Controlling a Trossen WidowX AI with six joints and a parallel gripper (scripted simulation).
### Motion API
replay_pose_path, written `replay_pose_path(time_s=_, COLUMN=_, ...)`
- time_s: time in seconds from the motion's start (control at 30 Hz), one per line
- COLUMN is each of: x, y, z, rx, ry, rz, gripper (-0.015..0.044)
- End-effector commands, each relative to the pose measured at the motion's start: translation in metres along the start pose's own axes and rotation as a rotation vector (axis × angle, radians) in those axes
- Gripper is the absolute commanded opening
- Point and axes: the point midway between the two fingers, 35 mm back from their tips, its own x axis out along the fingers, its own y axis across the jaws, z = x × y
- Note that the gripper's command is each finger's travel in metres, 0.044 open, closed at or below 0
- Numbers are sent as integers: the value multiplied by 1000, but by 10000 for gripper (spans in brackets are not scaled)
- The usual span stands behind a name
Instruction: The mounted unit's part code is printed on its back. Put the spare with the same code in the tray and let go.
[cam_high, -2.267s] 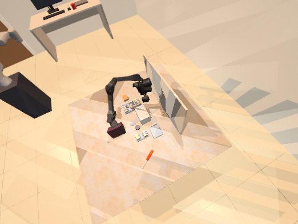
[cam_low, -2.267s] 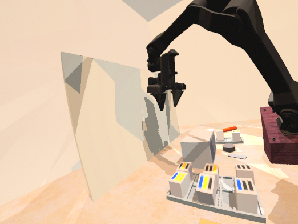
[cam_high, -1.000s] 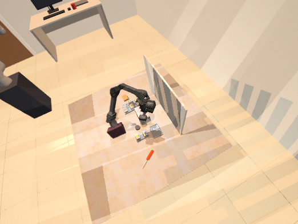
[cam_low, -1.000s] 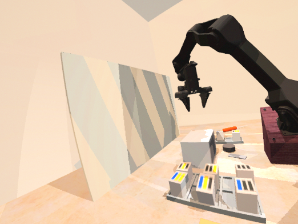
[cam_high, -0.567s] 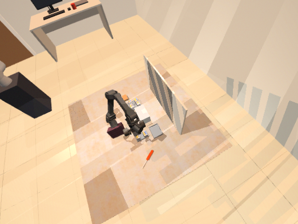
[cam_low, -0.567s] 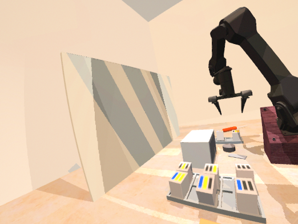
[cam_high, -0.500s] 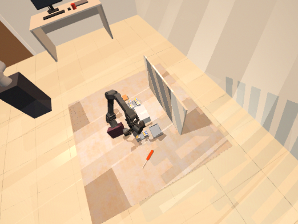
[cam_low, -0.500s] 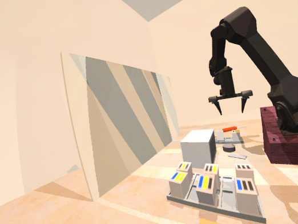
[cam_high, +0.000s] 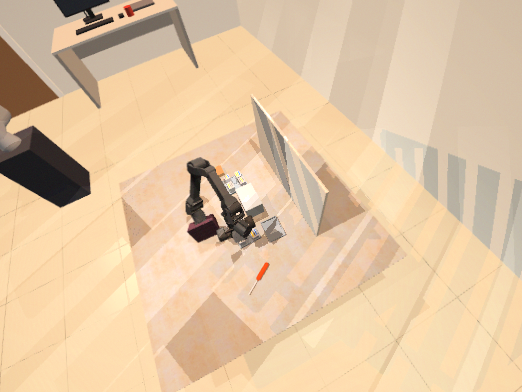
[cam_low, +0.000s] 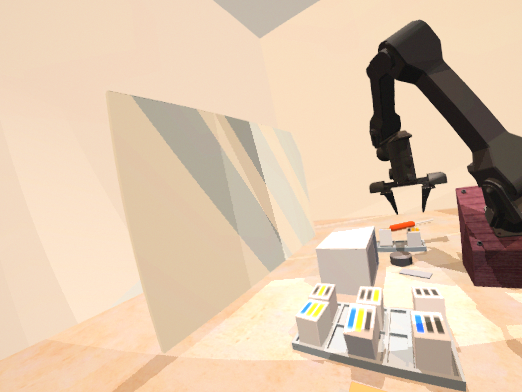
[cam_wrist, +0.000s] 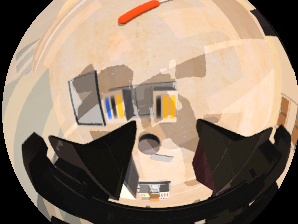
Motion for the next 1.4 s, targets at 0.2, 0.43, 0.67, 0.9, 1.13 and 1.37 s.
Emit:
replay_pose_path(time_s=0.2, x=10, y=-1, z=0, rx=5, ry=5, rz=5, gripper=300)
replay_pose_path(time_s=0.43, x=22, y=0, z=1, rx=5, ry=4, rz=5, gripper=300)
replay_pose_path(time_s=0.67, x=33, y=1, z=1, rx=5, ry=4, rz=5, gripper=300)
replay_pose_path(time_s=0.9, x=45, y=1, z=1, rx=4, ry=5, rz=6, gripper=300)
replay_pose_path(time_s=1.13, x=57, y=1, z=1, rx=4, ry=5, rz=6, gripper=300)
replay_pose_path(time_s=1.37, x=68, y=1, z=0, rx=4, ry=6, rz=6, gripper=300)
